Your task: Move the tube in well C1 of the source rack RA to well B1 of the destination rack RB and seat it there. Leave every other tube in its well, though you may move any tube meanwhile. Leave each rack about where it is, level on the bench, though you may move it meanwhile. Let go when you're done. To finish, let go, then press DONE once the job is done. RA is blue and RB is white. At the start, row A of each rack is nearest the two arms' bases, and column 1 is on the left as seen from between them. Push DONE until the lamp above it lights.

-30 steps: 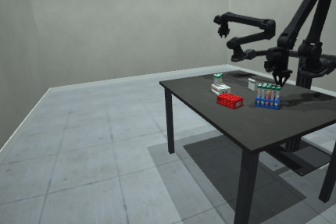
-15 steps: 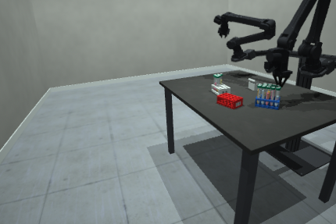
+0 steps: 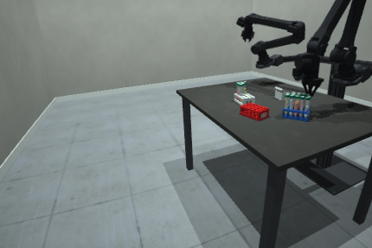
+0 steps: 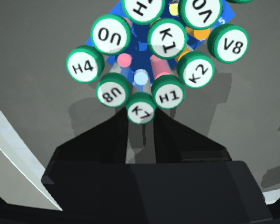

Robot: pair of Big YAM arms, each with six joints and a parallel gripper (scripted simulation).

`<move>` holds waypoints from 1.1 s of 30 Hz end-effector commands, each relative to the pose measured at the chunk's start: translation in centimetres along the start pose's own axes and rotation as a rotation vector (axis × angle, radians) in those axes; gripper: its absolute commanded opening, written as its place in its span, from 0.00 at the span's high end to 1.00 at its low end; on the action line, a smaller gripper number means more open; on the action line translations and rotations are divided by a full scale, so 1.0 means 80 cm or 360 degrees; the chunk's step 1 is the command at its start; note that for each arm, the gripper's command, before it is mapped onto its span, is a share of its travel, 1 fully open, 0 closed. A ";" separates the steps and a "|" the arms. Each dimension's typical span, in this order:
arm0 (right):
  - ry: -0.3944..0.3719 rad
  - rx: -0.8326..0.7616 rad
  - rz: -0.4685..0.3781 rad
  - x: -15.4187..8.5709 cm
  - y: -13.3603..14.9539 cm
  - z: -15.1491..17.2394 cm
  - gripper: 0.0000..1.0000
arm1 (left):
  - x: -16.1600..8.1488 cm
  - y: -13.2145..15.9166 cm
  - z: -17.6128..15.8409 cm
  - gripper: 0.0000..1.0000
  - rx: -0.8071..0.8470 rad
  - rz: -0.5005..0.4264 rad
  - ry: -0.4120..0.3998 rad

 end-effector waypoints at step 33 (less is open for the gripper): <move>-0.0045 0.0014 -0.0026 -0.014 -0.010 0.010 0.70 | -0.024 -0.028 0.000 1.00 -0.0010 -0.0055 0.0004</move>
Point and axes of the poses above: on each arm, the point where the finger pads meet when closed, its own x axis out along the fingers, its own z axis across the jaws, y = z × x, the point moved 1 cm from there along -x, back along the fingers, and after that the axes turned 1 degree about -x, right-handed, at the moved point
